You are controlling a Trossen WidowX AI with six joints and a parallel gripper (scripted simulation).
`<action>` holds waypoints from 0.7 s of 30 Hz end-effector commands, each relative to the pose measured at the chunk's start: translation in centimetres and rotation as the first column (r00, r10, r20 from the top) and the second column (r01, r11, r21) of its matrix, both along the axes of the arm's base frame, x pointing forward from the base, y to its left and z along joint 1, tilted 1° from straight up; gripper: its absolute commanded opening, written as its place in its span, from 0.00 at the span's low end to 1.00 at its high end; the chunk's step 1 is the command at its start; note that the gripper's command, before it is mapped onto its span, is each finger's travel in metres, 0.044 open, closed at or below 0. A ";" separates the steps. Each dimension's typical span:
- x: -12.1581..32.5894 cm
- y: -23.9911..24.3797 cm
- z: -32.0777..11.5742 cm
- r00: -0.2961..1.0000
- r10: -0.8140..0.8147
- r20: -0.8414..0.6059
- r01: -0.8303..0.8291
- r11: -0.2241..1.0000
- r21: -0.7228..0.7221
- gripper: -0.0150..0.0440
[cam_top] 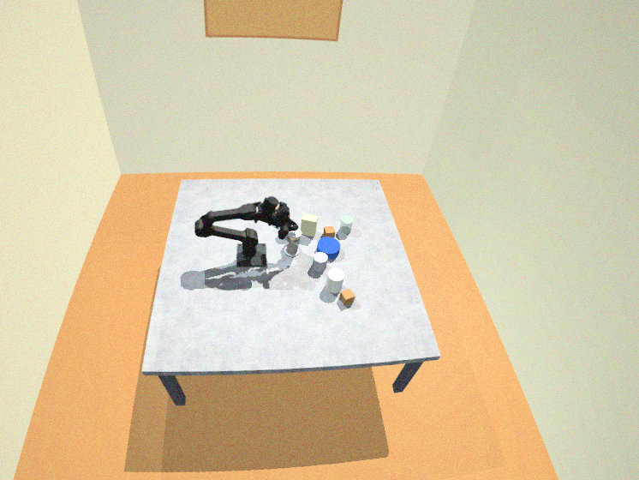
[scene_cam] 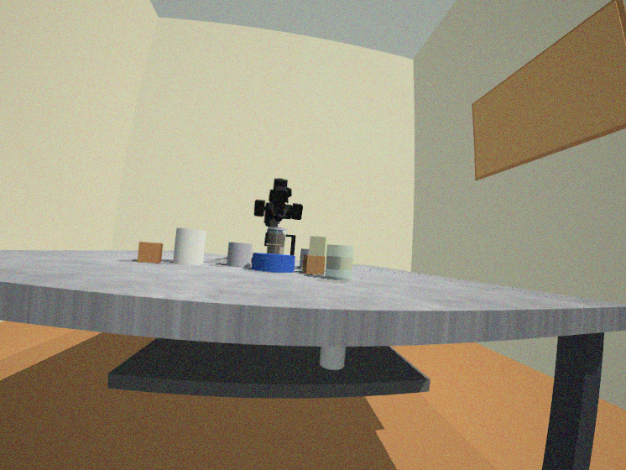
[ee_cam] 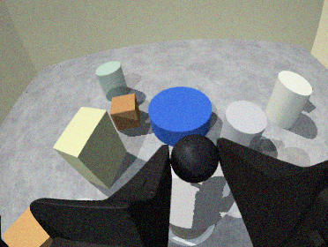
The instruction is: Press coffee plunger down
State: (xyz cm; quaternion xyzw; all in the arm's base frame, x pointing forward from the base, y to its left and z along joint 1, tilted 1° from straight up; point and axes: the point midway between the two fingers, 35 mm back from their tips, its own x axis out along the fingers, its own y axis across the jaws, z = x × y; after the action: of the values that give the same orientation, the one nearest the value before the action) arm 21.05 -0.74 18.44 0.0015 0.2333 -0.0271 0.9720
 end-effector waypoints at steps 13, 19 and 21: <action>0.2 0.0 -1.0 0.999 0.003 -0.037 -0.004 1.000 -0.007 0.45; 0.2 0.0 -1.0 0.999 0.003 -0.037 -0.004 1.000 -0.007 0.45; 0.3 0.0 -1.0 0.999 0.003 -0.037 -0.004 1.000 -0.007 0.45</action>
State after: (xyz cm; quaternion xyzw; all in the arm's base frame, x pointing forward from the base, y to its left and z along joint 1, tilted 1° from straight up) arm 21.27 -0.74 18.18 0.0011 0.2397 -0.0271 0.9705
